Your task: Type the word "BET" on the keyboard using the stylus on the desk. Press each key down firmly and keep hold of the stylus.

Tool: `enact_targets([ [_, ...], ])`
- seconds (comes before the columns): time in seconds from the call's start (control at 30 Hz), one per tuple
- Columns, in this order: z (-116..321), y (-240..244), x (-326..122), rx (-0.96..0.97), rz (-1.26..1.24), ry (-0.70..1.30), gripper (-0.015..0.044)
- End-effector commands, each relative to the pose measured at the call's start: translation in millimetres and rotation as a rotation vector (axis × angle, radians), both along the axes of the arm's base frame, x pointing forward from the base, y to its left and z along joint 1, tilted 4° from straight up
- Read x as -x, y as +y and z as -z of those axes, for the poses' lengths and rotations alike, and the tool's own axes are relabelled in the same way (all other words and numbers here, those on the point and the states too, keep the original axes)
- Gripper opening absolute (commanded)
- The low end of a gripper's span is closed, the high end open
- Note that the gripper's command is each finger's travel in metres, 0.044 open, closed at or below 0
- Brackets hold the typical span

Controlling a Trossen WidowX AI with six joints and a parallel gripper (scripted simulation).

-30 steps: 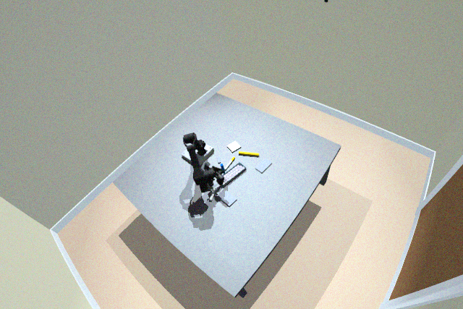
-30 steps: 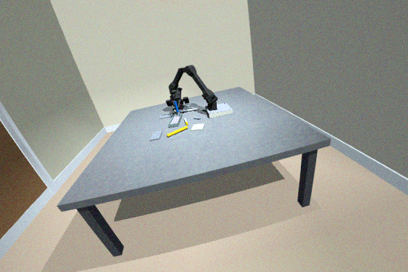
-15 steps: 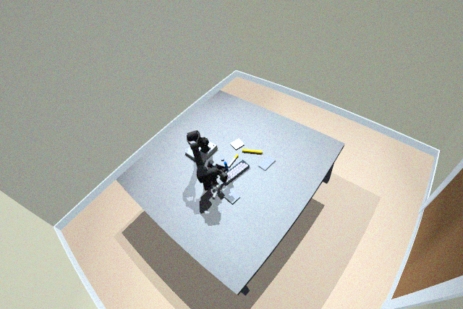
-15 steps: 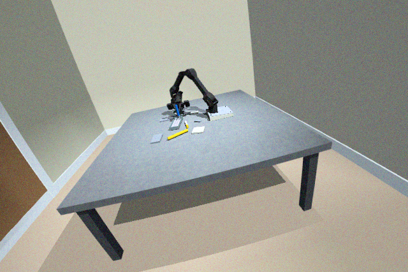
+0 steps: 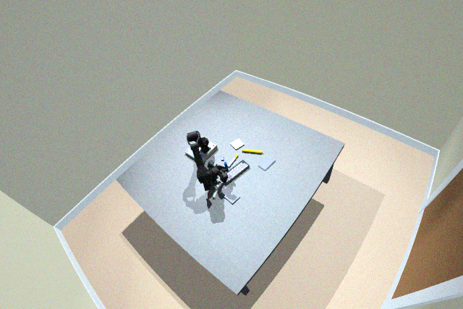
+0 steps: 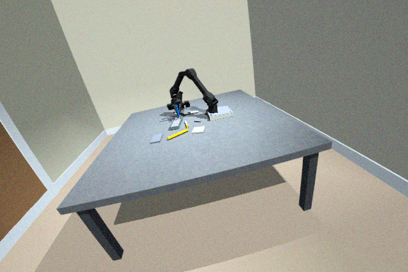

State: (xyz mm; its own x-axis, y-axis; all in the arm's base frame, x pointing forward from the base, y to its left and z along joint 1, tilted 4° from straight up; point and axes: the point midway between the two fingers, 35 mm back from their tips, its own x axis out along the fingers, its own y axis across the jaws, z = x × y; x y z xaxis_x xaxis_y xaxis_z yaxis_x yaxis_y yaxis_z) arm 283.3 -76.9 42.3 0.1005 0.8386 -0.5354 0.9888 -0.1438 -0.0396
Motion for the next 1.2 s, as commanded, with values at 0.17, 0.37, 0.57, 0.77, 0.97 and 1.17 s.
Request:
enact_targets([
  [0.17, 4.3, 0.3, 1.8, 0.002, -0.005, 0.003, 0.0081],
  [0.37, 7.1, 0.2, 1.9, 0.002, -0.005, 0.003, 0.0081],
  [0.57, 9.5, 0.1, 2.1, 0.002, -0.005, 0.003, 0.0081],
  [0.77, 10.9, 0.1, 2.1, 0.002, -0.005, 0.003, 0.0081],
  [0.97, 8.9, 0.2, 2.0, 0.002, -0.005, 0.003, 0.0081],
  [1.17, -7.9, 0.4, 0.8, 0.002, -0.005, 0.003, 0.0081],
])
